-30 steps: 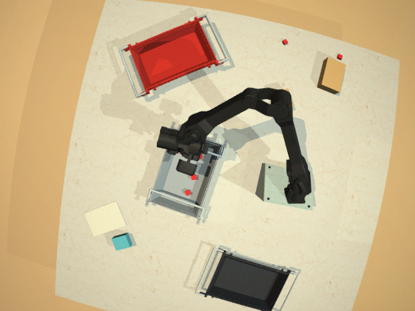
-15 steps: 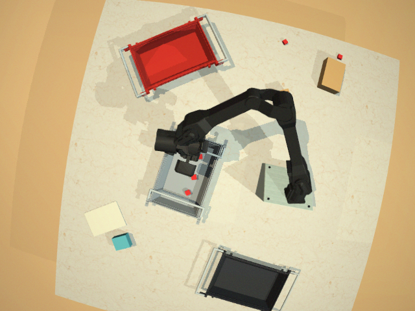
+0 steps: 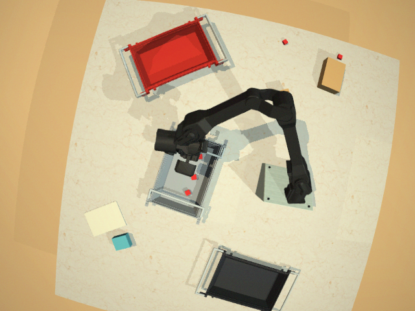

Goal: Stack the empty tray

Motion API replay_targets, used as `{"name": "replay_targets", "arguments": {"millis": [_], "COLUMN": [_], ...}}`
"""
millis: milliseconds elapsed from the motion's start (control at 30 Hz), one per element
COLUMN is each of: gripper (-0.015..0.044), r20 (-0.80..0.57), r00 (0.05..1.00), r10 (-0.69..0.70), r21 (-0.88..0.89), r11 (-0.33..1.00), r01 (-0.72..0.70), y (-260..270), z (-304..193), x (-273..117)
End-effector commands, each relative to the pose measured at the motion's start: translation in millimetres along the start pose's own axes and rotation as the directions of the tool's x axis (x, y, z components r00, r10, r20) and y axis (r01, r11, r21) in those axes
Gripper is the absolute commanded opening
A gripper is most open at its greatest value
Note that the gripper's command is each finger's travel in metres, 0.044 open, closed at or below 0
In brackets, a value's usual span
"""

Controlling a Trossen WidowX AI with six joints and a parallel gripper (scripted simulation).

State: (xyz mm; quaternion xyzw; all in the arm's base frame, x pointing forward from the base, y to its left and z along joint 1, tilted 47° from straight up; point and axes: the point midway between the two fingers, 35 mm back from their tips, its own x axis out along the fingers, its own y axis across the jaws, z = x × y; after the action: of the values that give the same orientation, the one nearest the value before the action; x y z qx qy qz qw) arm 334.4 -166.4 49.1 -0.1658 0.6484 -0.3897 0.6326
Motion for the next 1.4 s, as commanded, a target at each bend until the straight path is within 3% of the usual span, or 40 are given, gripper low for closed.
{"name": "replay_targets", "arguments": {"millis": [0, 100, 1367], "gripper": [0.0055, 0.0, 0.0], "r20": [-0.002, -0.002, 0.0], "r00": [1.0, 1.0, 1.0], "r10": [0.0, 0.0, 0.0], "r21": [-0.004, -0.004, 0.0], "r11": [1.0, 1.0, 1.0], "r01": [0.0, 0.0, 0.0], "y": [0.8, 0.8, 0.1], "z": [-0.3, -0.3, 0.0], "x": [1.0, 1.0, -0.1]}}
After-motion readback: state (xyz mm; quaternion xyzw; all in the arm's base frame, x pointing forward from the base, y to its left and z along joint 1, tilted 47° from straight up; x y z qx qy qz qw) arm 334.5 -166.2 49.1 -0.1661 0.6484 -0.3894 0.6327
